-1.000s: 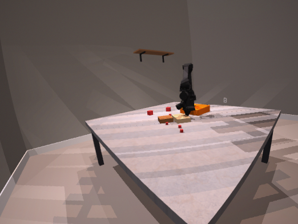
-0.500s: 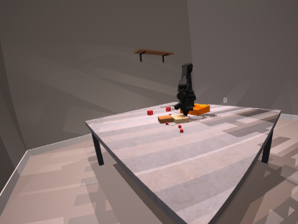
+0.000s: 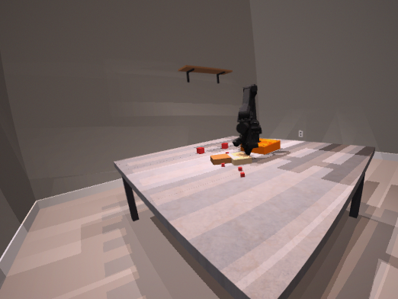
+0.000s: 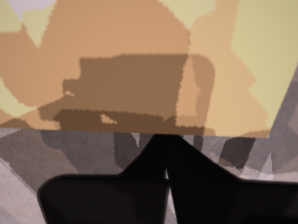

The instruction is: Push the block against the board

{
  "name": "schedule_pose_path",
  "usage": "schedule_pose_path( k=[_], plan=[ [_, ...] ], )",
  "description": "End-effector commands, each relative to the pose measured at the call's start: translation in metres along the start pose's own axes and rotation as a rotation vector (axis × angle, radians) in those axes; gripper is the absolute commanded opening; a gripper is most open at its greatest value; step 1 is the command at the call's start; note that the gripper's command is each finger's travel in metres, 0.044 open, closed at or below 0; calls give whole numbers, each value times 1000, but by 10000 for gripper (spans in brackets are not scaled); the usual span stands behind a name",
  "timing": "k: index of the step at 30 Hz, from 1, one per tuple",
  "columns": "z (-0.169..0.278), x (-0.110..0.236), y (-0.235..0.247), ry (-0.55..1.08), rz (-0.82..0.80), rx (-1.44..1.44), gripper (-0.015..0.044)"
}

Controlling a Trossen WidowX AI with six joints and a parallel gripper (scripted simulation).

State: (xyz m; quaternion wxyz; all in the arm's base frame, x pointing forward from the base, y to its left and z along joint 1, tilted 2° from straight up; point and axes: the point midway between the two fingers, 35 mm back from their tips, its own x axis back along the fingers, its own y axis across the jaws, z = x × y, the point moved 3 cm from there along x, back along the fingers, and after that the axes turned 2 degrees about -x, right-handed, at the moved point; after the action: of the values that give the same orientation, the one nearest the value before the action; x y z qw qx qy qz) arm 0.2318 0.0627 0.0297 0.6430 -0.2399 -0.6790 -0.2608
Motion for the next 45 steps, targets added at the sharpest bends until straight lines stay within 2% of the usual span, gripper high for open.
schedule_pose_path(
  k=[1, 23, 25, 28, 34, 45],
  plan=[
    [7, 0, 0, -5, 0, -2, 0],
    [42, -1, -3, -2, 0, -2, 0],
    [37, 11, -1, 2, 1, 0, 0],
    [38, 51, -2, -3, 0, -2, 0],
    [38, 55, -2, -3, 0, -2, 0],
    [20, 57, 26, -5, -8, 328, 0]
  ],
)
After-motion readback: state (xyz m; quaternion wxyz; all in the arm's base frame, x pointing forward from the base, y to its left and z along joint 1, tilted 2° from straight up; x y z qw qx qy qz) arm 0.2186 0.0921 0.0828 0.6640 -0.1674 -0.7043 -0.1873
